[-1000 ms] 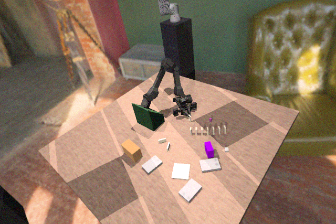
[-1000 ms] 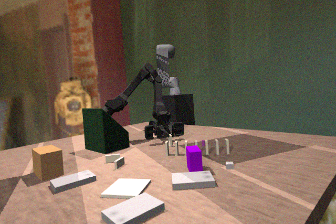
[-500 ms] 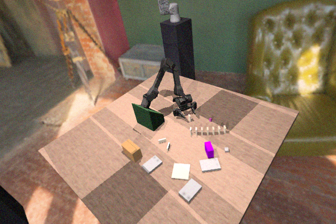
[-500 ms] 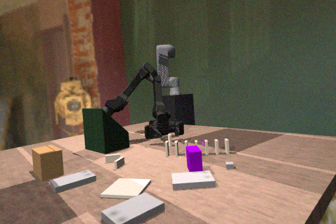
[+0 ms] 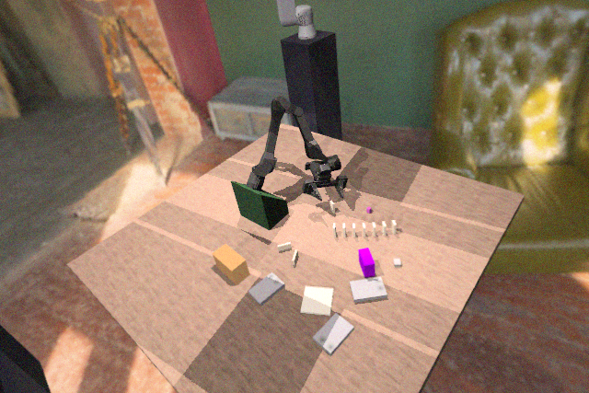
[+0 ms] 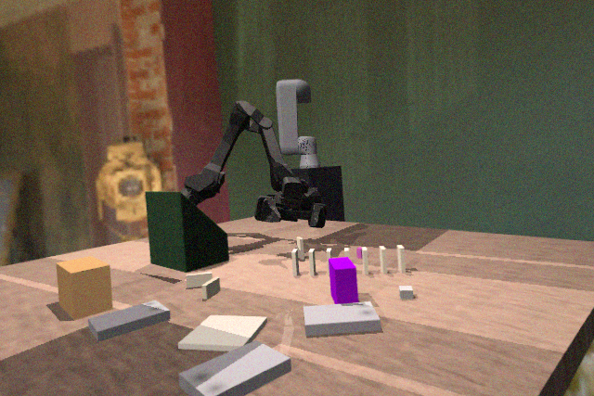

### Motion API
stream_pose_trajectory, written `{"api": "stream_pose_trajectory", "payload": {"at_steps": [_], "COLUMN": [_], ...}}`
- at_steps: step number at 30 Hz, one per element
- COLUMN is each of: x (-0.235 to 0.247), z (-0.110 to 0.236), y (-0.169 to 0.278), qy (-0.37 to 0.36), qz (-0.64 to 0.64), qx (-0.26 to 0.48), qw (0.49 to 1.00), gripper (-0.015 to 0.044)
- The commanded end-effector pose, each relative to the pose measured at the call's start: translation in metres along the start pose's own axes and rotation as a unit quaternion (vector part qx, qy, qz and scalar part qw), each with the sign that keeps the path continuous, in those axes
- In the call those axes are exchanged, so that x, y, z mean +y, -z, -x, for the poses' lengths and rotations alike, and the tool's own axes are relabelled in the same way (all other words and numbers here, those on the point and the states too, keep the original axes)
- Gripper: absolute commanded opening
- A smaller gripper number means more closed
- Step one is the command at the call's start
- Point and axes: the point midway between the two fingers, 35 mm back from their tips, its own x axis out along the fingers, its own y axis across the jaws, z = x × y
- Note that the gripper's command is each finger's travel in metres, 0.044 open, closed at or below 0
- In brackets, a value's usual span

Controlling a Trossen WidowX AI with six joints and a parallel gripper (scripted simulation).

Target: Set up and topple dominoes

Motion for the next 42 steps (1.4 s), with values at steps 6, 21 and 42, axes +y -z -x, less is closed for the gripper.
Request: {"api": "stream_pose_trajectory", "payload": {"at_steps": [6,21,42], "x": [-0.021,-0.022,-0.002], "z": [-0.047,-0.018,0.003], "y": [-0.019,-0.021,-0.039], "qy": [0.033,-0.313,-0.517], "qz": [0.234,0.476,0.515], "qx": [0.209,0.444,0.371], "qw": [0.949,0.691,0.575], "gripper": [0.0440,0.0440,0.0440]}}
